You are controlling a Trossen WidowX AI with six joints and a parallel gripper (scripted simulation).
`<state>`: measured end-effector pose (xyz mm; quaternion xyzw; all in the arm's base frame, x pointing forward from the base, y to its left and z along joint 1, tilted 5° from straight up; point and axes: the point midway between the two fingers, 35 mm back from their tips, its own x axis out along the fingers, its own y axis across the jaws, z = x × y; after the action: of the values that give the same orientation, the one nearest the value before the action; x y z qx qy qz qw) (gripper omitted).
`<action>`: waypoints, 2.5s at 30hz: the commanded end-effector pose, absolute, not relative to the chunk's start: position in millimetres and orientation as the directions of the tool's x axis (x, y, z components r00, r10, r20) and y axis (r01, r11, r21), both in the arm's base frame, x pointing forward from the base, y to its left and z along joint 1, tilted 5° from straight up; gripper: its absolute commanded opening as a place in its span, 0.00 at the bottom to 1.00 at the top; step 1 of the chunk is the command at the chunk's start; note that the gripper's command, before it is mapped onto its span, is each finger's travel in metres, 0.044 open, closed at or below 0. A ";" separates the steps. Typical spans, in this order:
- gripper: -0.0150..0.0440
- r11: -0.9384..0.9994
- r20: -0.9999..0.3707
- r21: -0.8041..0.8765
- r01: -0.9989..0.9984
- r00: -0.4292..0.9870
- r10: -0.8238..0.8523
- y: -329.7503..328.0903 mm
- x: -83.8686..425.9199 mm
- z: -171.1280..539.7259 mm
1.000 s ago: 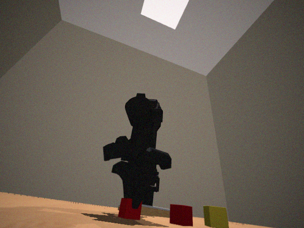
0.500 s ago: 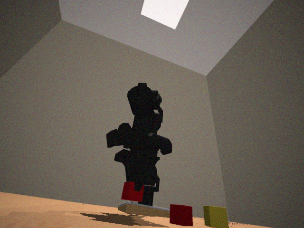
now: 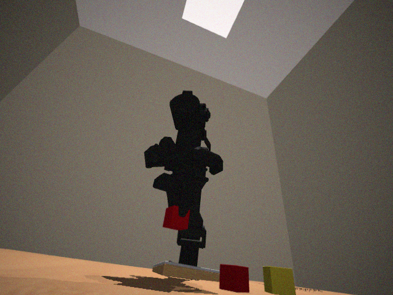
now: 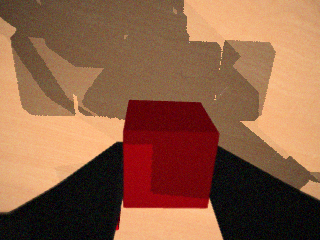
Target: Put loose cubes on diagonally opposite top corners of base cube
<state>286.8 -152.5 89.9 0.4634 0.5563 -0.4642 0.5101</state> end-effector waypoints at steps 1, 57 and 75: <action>0.43 0.144 -0.999 -0.034 0.989 -0.039 0.032 -153.3 286.7 109.8; 0.43 0.949 -0.999 0.025 0.314 -0.022 0.034 -25.9 328.7 101.2; 0.43 0.993 -0.999 0.048 -0.108 -0.028 0.045 25.2 329.8 94.6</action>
<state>330.0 13.8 96.5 0.0082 0.7163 0.0194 0.6975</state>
